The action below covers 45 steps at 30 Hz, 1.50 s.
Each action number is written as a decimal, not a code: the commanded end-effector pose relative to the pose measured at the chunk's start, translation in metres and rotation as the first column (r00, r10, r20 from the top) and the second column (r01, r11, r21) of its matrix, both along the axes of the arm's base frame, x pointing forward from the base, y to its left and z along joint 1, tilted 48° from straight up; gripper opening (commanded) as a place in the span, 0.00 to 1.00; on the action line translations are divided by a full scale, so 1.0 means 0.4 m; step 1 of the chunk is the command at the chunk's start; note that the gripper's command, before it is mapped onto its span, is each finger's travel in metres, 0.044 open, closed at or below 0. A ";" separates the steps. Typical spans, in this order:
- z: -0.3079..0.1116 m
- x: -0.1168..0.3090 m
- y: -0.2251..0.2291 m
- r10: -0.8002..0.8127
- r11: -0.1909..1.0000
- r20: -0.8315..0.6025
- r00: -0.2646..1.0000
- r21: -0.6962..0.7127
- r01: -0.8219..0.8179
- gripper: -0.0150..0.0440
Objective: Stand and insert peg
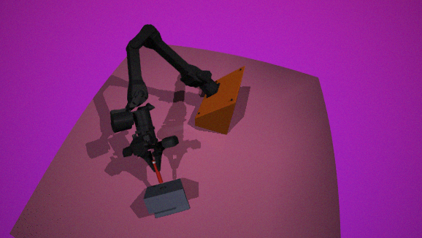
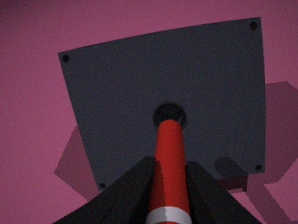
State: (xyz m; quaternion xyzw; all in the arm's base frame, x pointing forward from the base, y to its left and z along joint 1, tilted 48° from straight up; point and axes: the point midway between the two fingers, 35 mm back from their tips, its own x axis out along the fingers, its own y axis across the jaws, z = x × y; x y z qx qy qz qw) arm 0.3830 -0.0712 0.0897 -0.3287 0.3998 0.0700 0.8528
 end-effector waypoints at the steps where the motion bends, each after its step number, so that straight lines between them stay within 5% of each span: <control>1: -0.012 0.011 -0.001 0.005 1.000 0.001 1.000 0.001 -0.005 0.25; 45: -0.040 0.039 -0.006 0.000 1.000 0.000 1.000 0.000 0.000 0.25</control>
